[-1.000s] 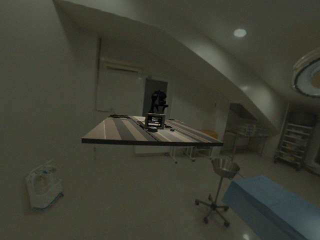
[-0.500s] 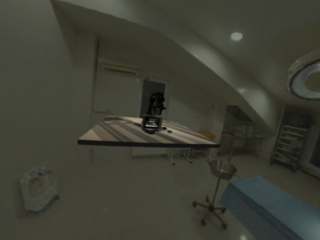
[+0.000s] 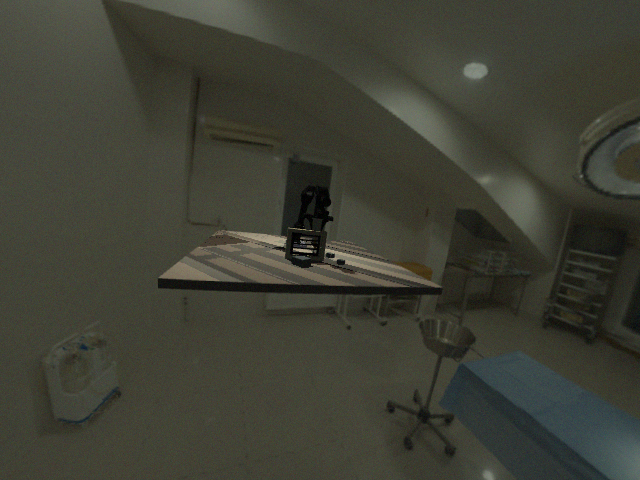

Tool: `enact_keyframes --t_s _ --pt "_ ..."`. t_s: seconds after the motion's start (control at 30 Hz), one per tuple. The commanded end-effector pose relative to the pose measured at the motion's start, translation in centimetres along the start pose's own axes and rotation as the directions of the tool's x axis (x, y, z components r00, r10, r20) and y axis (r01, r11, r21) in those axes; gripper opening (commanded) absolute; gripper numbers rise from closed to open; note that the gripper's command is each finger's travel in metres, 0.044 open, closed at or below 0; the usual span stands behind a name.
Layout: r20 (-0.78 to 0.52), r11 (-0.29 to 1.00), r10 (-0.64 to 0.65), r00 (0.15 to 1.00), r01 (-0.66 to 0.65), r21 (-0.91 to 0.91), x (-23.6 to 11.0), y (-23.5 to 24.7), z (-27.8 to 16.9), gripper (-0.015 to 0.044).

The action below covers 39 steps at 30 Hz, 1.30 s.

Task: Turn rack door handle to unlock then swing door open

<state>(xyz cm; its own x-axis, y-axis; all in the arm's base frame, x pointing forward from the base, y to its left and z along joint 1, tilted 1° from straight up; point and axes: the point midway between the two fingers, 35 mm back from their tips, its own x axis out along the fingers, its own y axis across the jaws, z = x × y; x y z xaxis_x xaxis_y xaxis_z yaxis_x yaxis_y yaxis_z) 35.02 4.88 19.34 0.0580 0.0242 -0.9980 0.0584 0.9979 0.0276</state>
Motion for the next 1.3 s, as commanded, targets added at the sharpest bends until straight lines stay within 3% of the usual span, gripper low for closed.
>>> enact_keyframes --t_s 0.0,0.93,1.2,1.27 --pt "-0.007 1.0 -0.002 1.0 0.002 0.004 0.9 0.0 -0.1 0.029" --pt "-0.01 1.0 0.004 1.0 -0.004 0.002 5.1 -0.1 -0.3 0.029" --pt "-0.01 1.0 0.004 1.0 -0.004 0.002 5.1 -0.1 -0.3 0.008" --pt "-0.01 1.0 0.004 1.0 -0.004 0.002 5.1 -0.1 -0.3 0.0067"
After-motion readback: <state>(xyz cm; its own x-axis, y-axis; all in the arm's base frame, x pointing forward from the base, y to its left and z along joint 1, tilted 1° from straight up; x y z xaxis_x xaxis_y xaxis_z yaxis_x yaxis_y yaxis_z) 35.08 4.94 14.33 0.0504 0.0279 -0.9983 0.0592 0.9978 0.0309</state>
